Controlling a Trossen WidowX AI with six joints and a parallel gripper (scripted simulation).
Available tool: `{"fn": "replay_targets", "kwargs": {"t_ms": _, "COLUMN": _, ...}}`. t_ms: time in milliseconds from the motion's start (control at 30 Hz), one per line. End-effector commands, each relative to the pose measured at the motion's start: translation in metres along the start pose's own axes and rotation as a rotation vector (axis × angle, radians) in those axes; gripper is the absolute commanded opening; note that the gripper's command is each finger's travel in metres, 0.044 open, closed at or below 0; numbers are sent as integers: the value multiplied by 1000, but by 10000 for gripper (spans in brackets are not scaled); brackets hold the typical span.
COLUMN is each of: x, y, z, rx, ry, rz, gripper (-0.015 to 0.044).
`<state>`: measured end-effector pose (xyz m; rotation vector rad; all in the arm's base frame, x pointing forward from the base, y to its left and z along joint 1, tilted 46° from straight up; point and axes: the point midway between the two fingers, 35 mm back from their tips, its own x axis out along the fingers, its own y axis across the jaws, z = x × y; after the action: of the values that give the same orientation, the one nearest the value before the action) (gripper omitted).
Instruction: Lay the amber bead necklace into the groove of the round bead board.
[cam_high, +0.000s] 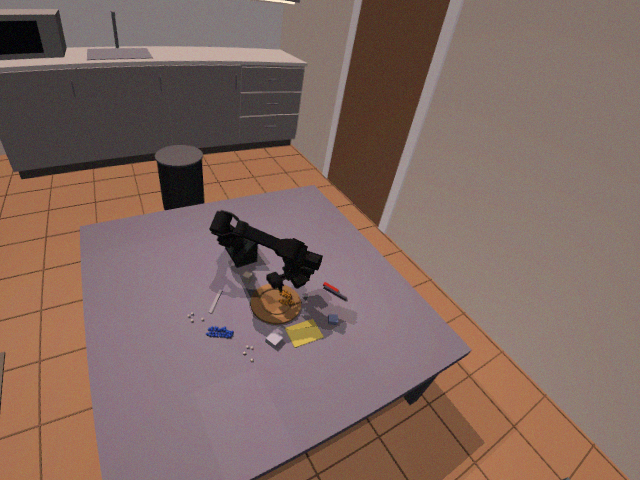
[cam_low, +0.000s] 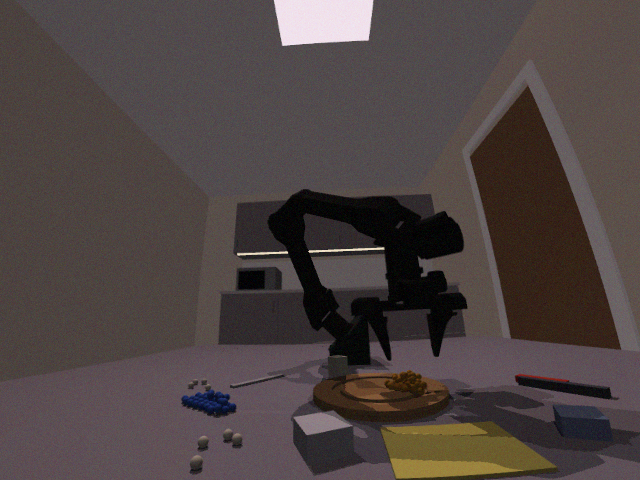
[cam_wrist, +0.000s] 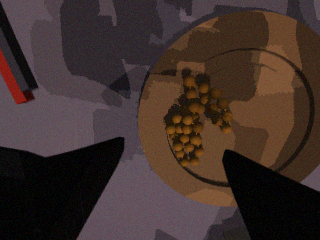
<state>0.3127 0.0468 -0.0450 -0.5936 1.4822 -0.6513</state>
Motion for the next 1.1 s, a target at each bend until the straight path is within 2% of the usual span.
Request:
{"fn": "replay_targets", "kwargs": {"t_ms": 0, "x": 13, "y": -1, "z": -2, "rx": 3, "ry": 7, "rz": -6, "gripper": 380}}
{"fn": "replay_targets", "kwargs": {"t_ms": 133, "x": 6, "y": 0, "z": -1, "rx": 9, "ry": 3, "rz": 0, "gripper": 380}}
{"fn": "replay_targets", "kwargs": {"t_ms": 933, "x": 35, "y": -1, "z": -3, "rx": 3, "ry": 6, "rz": -6, "gripper": 380}}
{"fn": "replay_targets", "kwargs": {"t_ms": 1067, "x": 33, "y": -1, "z": -2, "rx": 12, "ry": 6, "rz": -2, "gripper": 275}}
